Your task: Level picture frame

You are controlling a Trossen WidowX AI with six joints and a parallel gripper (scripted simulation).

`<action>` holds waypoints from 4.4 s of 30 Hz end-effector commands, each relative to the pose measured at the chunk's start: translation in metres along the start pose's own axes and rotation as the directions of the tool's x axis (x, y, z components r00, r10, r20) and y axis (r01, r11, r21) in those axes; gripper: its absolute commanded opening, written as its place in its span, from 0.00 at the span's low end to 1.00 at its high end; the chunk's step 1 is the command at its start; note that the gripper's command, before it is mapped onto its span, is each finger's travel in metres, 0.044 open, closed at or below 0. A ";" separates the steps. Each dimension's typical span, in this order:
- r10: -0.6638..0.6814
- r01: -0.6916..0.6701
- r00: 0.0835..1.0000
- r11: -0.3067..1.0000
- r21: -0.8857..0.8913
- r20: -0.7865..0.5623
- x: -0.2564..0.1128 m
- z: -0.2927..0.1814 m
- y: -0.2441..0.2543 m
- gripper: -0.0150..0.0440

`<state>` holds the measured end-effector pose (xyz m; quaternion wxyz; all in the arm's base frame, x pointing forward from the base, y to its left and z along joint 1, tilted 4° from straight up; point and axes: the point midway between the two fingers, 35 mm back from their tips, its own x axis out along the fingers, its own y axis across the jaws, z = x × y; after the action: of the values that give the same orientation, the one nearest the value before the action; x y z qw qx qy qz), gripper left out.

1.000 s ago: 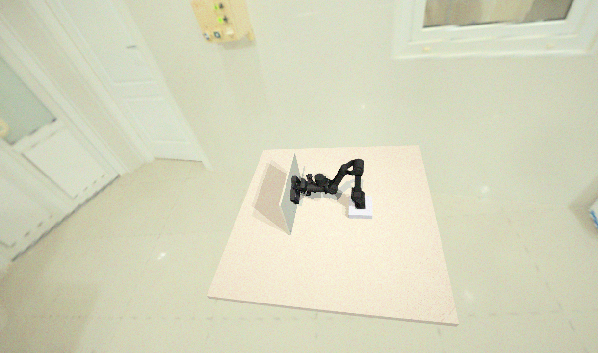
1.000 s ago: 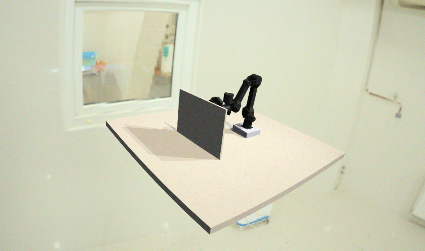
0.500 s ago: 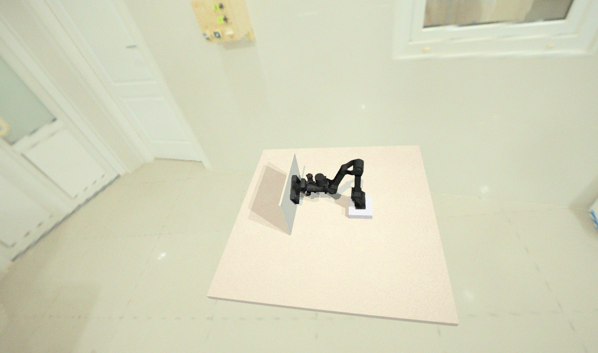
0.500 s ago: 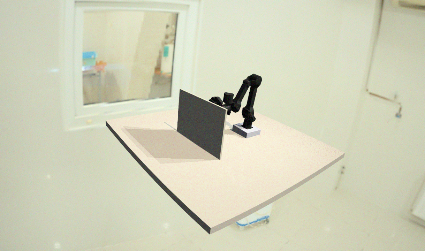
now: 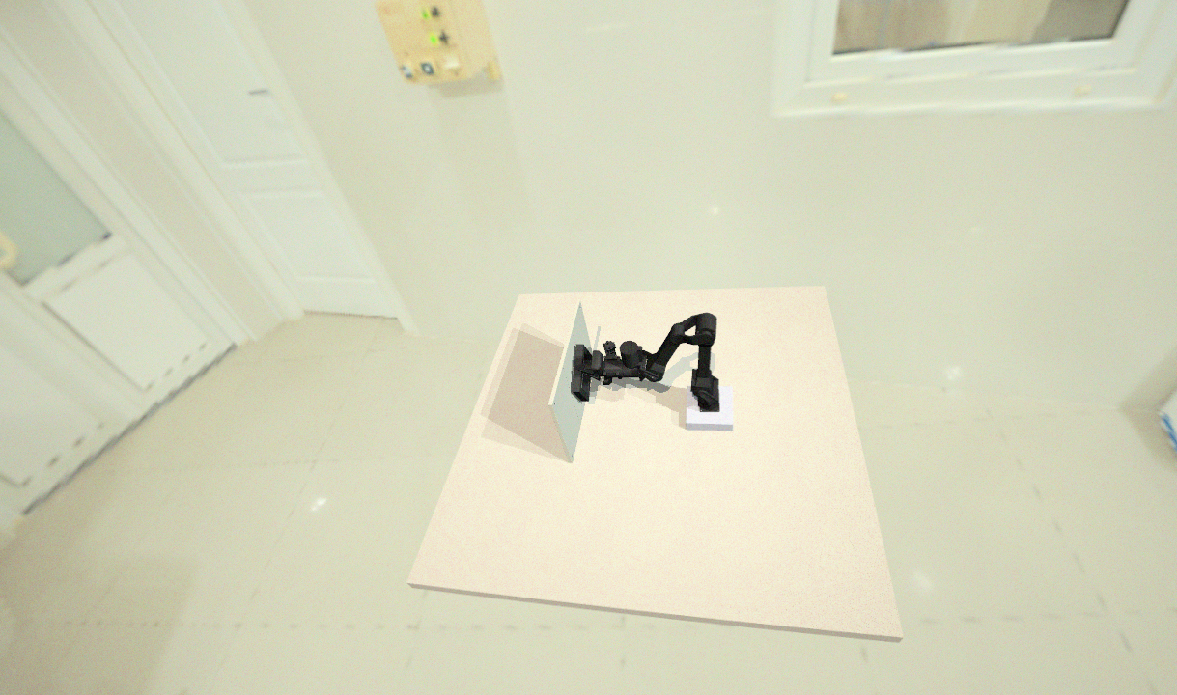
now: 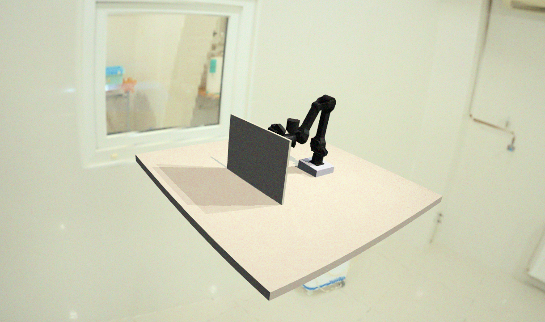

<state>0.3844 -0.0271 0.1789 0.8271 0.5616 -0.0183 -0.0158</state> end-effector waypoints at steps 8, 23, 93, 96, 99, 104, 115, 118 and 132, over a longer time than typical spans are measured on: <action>0.011 -0.011 1.000 1.000 -0.004 0.001 0.001 0.004 0.003 0.25; 0.011 -0.011 1.000 1.000 -0.004 0.001 0.001 0.006 0.003 0.25; 0.011 -0.011 1.000 0.999 0.041 0.002 0.001 0.006 -0.006 0.25; 0.011 -0.011 1.000 0.998 0.056 0.002 0.001 0.006 -0.006 0.25; 0.011 -0.011 1.000 0.997 0.082 0.002 0.001 0.006 -0.006 0.25; 0.011 -0.011 1.000 0.997 0.082 0.002 0.001 0.006 -0.006 0.25; 0.011 -0.011 1.000 0.987 0.160 0.002 0.001 0.006 -0.006 0.25; 0.011 -0.011 1.000 0.987 0.160 0.002 0.001 0.006 -0.006 0.25; 0.010 -0.011 1.000 0.971 0.237 0.002 0.001 0.006 -0.006 0.25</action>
<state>0.3855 -0.0353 0.1755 0.7587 0.6509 -0.0235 -0.0095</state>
